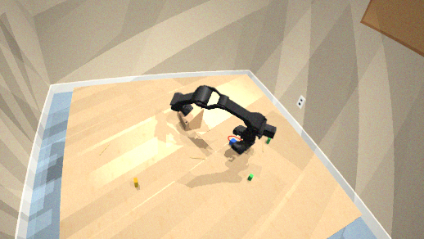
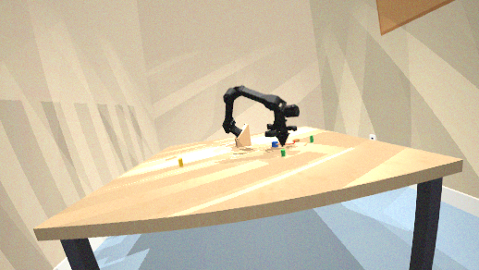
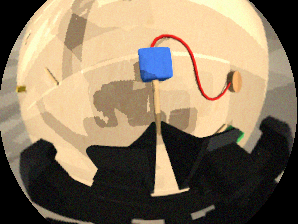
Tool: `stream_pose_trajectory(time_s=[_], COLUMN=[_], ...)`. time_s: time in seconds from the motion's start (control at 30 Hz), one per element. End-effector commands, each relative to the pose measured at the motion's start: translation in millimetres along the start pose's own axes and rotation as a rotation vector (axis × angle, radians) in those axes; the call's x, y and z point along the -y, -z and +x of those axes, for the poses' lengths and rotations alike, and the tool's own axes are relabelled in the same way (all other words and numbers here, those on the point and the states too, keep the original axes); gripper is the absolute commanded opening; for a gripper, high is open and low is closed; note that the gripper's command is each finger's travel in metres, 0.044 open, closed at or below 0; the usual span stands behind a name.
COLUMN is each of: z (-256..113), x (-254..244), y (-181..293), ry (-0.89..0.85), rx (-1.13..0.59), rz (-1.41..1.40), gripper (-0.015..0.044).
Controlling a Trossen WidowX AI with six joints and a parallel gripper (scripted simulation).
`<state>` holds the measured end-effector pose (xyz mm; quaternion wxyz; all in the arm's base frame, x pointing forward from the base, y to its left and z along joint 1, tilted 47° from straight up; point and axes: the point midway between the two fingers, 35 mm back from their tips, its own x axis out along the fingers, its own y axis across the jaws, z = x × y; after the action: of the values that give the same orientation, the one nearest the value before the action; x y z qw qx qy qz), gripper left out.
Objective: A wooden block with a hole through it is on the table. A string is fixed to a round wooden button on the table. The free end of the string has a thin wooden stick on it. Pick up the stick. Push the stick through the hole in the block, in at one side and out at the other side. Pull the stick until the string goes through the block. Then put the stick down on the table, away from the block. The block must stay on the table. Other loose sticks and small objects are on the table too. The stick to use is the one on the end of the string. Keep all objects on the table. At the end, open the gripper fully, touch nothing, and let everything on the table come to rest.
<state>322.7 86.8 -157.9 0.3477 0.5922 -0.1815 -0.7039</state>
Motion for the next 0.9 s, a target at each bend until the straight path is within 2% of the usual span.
stream_pose_trajectory(time_s=[0.0, 0.87], z=[-1.4, -2.5], x=[-0.7, 1.7], y=[6.7, 35.5], ry=[-0.001, 0.012], rx=[-0.005, -0.008], rz=[-0.004, -0.003], gripper=[0.0, 0.0])
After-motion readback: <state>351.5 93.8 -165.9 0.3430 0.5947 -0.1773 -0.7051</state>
